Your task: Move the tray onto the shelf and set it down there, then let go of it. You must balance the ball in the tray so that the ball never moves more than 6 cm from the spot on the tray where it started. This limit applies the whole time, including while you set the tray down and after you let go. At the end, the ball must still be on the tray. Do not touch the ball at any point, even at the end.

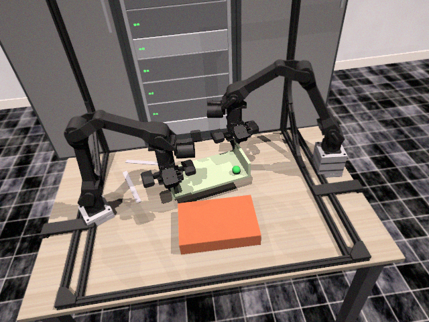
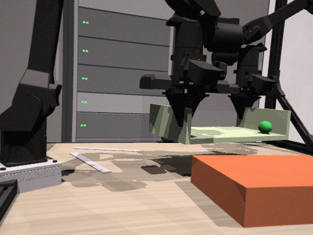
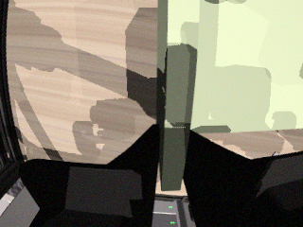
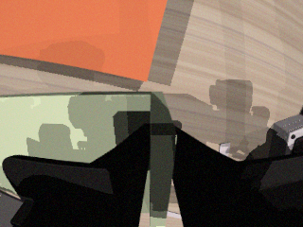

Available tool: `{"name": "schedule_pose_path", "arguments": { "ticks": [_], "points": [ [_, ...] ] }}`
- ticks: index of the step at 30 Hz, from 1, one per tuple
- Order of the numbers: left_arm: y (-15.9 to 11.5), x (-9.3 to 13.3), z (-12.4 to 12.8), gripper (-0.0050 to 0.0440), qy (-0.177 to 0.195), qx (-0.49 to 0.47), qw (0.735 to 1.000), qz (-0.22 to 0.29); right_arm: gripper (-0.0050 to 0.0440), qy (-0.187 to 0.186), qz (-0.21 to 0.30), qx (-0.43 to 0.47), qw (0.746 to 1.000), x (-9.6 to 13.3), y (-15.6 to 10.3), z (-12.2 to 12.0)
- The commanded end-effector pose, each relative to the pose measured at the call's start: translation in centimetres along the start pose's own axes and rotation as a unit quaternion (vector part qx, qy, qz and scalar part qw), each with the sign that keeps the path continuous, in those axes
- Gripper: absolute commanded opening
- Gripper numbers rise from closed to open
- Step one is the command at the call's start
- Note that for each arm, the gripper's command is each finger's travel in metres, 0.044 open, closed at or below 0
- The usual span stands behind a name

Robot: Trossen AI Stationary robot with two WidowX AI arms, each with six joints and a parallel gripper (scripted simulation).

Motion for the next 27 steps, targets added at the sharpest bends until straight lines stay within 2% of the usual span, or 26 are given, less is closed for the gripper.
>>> {"name": "schedule_pose_path", "arguments": {
  "ticks": [1,6,18,23,27],
  "points": [
    [0.4,0.1,0.0,0.002,0.004,0.0,1.0,0.01,0.002,0.004,0.01,0.0,1.0,-0.1,0.3,0.0],
    [0.1,-0.3,0.1,0.002,-0.006,0.0,1.0,-0.015,0.002,-0.006,-0.015,0.0,1.0,0.4,0.0,0.1],
    [0.9,0.2,-0.2,0.002,0.004,0.0,1.0,0.01,0.002,0.004,0.01,0.0,1.0,-0.1,0.8,-0.2],
    [0.7,-0.3,-0.1,0.002,-0.006,0.0,1.0,-0.015,0.002,-0.006,-0.015,0.0,1.0,0.4,0.6,0.0],
    [1.2,0.1,-0.3,0.002,0.003,0.0,1.0,0.0,0.002,0.003,0.0,0.0,1.0,0.1,1.1,-0.3]
  ]
}}
Point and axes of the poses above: on each arm, the point midway between the two fingers, 35 mm back from their tips, its own x axis back along the fingers, its own z axis across the jaws, y = z × x, the point moved 7 cm from there along x, back along the fingers, and after that the axes turned 11 degrees about x, right-handed, at the moved point
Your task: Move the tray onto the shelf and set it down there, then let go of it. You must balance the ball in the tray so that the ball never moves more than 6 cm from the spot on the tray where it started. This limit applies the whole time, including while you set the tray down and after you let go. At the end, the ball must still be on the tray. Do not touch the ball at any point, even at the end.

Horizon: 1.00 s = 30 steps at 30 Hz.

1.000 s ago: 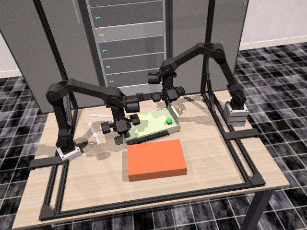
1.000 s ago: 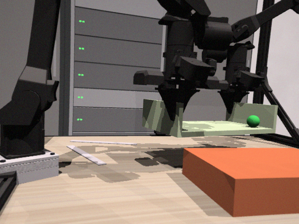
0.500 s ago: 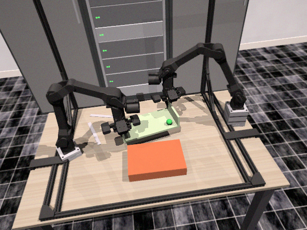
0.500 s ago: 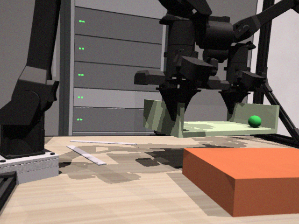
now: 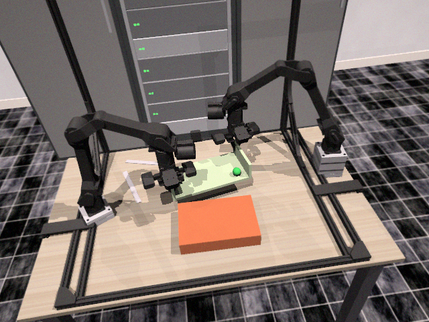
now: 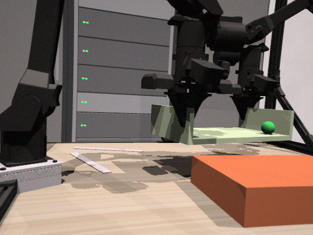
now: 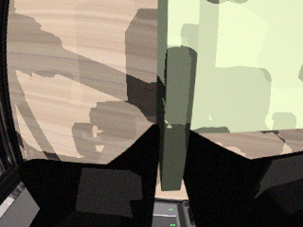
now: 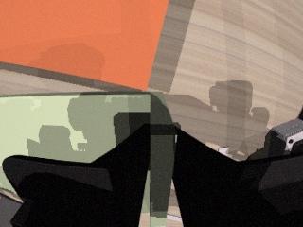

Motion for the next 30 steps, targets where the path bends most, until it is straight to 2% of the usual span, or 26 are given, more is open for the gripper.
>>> {"name": "schedule_pose_path", "arguments": {
  "ticks": [1,8,13,25,30],
  "points": [
    [0.39,0.17,-0.16,0.002,0.004,0.001,1.0,0.006,0.002,0.005,0.006,0.001,1.0,-0.01,0.33,-0.13],
    [0.69,0.26,-0.19,0.002,0.005,0.001,1.0,0.016,0.002,0.005,0.015,0.001,1.0,-0.11,0.64,-0.17],
    [0.44,-0.22,-0.09,0.002,-0.004,0.001,1.0,-0.01,0.002,-0.004,-0.01,0.001,1.0,0.37,0.39,-0.07],
    [1.25,0.26,-0.38,0.002,0.005,0.001,1.0,0.016,0.002,0.005,0.016,0.001,1.0,-0.11,1.19,-0.36],
    [1.0,-0.22,-0.28,0.002,-0.004,0.001,1.0,-0.01,0.002,-0.004,-0.01,0.001,1.0,0.37,0.94,-0.26]
  ]
}}
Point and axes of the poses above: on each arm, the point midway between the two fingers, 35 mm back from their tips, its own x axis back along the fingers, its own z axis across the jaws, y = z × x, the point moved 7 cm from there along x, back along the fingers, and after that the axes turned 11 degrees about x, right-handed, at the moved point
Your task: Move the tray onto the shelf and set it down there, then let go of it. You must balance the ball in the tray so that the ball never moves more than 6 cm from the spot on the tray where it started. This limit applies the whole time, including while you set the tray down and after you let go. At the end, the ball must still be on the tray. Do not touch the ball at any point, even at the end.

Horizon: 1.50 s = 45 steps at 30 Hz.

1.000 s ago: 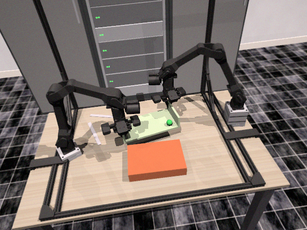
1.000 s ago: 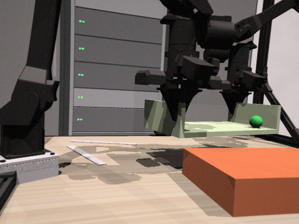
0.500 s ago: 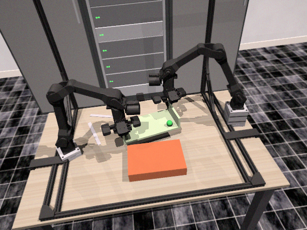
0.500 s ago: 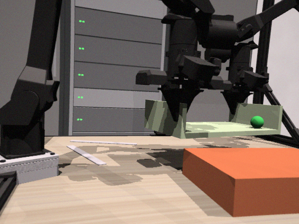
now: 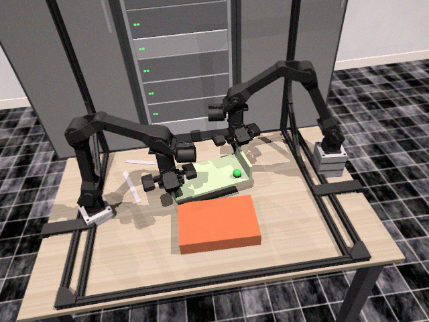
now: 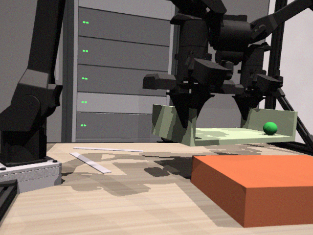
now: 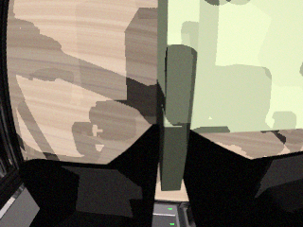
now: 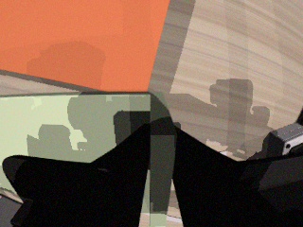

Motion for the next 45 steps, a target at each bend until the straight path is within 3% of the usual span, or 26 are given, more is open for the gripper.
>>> {"name": "schedule_pose_path", "arguments": {
  "ticks": [1,12,17,29,34,45],
  "points": [
    [0.1,-0.2,0.1,0.002,-0.004,0.0,1.0,-0.012,0.002,-0.003,-0.012,0.0,1.0,0.4,0.0,0.1],
    [0.8,0.2,-0.2,0.002,0.003,0.0,1.0,0.012,0.002,0.004,0.012,0.0,1.0,0.0,0.7,-0.1],
    [0.6,-0.2,-0.1,0.002,-0.006,0.0,1.0,-0.013,0.002,-0.005,-0.013,0.0,1.0,0.5,0.5,-0.1],
    [1.4,0.2,-0.4,0.002,0.003,0.0,1.0,0.012,0.002,0.004,0.012,0.0,1.0,0.0,1.3,-0.3],
    [1.1,-0.3,-0.3,0.002,-0.006,0.0,1.0,-0.013,0.002,-0.006,-0.013,0.0,1.0,0.5,1.0,-0.2],
    [1.8,0.2,-0.5,0.002,0.003,0.0,1.0,0.008,0.002,0.003,0.007,0.0,1.0,0.1,1.7,-0.5]
  ]
}}
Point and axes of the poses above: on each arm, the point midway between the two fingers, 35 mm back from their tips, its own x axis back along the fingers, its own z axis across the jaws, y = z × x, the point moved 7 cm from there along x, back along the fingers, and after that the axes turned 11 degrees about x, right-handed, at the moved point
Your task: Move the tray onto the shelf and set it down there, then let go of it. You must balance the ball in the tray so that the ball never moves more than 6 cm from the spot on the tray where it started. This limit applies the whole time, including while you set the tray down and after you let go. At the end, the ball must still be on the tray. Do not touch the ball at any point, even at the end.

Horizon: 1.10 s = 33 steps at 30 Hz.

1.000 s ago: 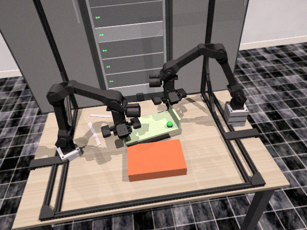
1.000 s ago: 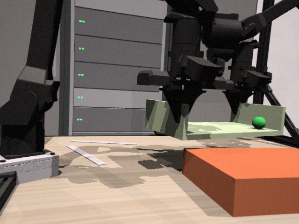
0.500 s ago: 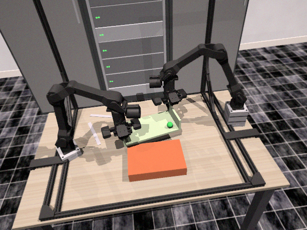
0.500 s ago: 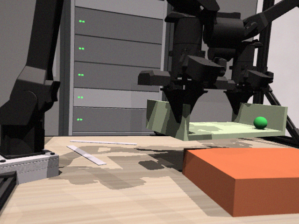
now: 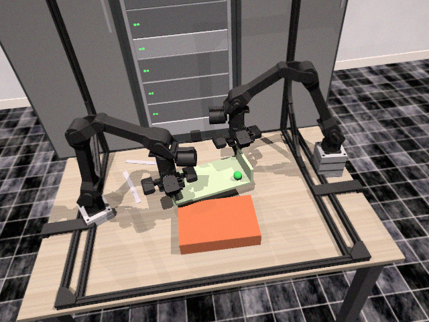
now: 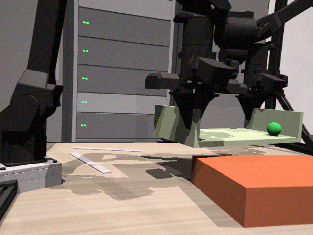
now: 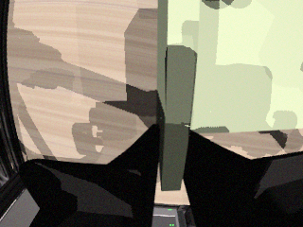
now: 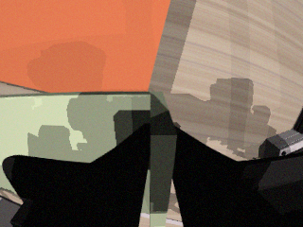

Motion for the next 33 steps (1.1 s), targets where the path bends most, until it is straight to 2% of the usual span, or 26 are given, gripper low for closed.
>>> {"name": "schedule_pose_path", "arguments": {
  "ticks": [1,6,18,23,33],
  "points": [
    [0.4,0.2,0.0,0.002,0.003,0.001,1.0,0.013,0.002,0.004,0.013,0.001,1.0,0.0,0.3,0.0],
    [0.2,-0.3,0.1,0.002,-0.006,0.001,1.0,-0.012,0.002,-0.005,-0.013,0.001,1.0,0.4,0.1,0.1],
    [1.0,0.2,-0.2,0.002,0.003,0.001,1.0,0.013,0.002,0.004,0.013,0.001,1.0,0.0,0.9,-0.1],
    [0.7,-0.3,-0.1,0.002,-0.006,0.001,1.0,-0.012,0.002,-0.006,-0.013,0.001,1.0,0.4,0.7,0.0],
    [1.2,0.1,-0.3,0.002,0.003,0.001,1.0,0.004,0.002,0.003,0.003,0.001,1.0,0.0,1.2,-0.3]
  ]
}}
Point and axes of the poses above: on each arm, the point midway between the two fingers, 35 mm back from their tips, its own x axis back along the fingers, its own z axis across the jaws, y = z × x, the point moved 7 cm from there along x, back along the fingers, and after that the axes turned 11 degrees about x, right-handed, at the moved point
